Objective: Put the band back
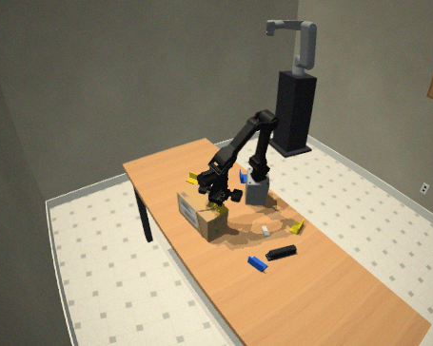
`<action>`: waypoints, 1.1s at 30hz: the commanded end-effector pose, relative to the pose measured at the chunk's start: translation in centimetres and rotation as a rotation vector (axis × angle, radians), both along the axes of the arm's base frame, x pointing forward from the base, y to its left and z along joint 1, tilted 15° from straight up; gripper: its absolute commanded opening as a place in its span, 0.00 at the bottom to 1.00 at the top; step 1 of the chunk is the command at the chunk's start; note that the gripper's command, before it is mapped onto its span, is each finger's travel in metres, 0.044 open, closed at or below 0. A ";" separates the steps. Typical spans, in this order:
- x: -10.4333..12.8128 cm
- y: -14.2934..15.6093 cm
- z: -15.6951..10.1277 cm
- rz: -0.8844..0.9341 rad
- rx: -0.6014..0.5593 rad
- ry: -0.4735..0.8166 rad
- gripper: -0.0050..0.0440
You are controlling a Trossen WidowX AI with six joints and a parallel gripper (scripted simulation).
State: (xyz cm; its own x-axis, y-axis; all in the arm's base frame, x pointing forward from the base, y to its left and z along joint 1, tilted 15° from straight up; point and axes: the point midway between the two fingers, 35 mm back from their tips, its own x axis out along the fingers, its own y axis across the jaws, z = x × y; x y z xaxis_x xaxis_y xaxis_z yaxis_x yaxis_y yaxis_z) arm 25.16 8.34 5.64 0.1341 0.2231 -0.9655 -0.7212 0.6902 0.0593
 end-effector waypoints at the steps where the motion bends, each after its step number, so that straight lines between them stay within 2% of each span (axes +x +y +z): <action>1: -0.3 0.1 -0.2 -0.001 0.002 0.013 0.10; 2: -0.3 0.1 -0.2 -0.001 0.002 0.013 0.10; 7: 0.0 0.0 0.0 0.000 0.000 0.000 0.35; 19: 0.0 0.0 0.0 0.000 0.000 0.000 0.35; 24: -0.4 -0.7 2.9 0.000 0.000 0.001 0.35; 33: -0.4 -0.7 2.9 0.000 0.000 0.001 0.35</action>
State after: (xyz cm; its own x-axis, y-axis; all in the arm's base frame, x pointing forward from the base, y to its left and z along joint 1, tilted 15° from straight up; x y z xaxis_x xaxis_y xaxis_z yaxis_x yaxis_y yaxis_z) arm 24.69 7.69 8.10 0.1266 0.2197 -0.9673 -0.7172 0.6940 0.0638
